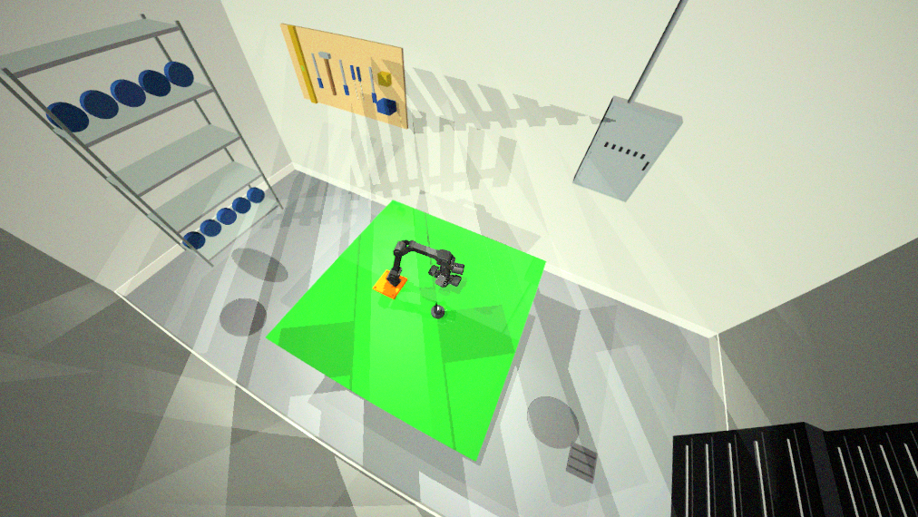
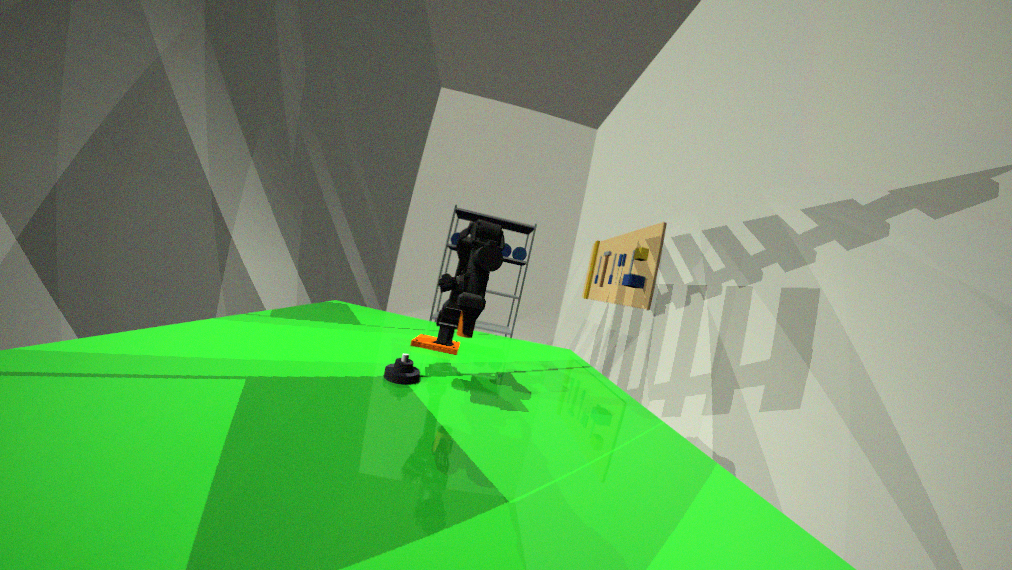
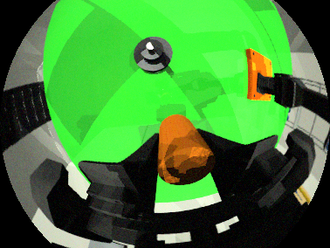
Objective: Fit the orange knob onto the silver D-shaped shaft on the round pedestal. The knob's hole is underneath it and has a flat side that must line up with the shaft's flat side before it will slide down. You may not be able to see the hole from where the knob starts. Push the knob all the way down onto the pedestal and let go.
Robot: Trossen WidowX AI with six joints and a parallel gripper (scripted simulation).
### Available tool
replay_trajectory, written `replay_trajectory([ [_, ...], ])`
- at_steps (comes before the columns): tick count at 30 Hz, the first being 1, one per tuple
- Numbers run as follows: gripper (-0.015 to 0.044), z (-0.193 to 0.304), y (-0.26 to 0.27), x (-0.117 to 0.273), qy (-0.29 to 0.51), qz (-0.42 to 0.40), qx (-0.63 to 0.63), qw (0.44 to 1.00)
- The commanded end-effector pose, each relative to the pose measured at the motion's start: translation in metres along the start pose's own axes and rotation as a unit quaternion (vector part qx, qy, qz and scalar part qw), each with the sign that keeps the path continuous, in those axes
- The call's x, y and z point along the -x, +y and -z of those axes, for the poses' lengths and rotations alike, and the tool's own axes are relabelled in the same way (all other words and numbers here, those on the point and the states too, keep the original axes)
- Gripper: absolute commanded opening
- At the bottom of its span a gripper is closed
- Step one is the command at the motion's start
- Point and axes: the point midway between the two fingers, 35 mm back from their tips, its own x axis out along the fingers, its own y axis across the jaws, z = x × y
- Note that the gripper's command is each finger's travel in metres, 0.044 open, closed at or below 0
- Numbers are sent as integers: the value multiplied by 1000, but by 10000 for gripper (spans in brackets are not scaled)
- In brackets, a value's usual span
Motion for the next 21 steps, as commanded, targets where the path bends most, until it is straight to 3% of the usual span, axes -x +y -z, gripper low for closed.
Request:
replay_trajectory([
  [1, 0, -11, 4, -5, -3, 1, 5, 1000],
  [21, 0, -71, 15, -23, -8, 8, -13, 1000],
])
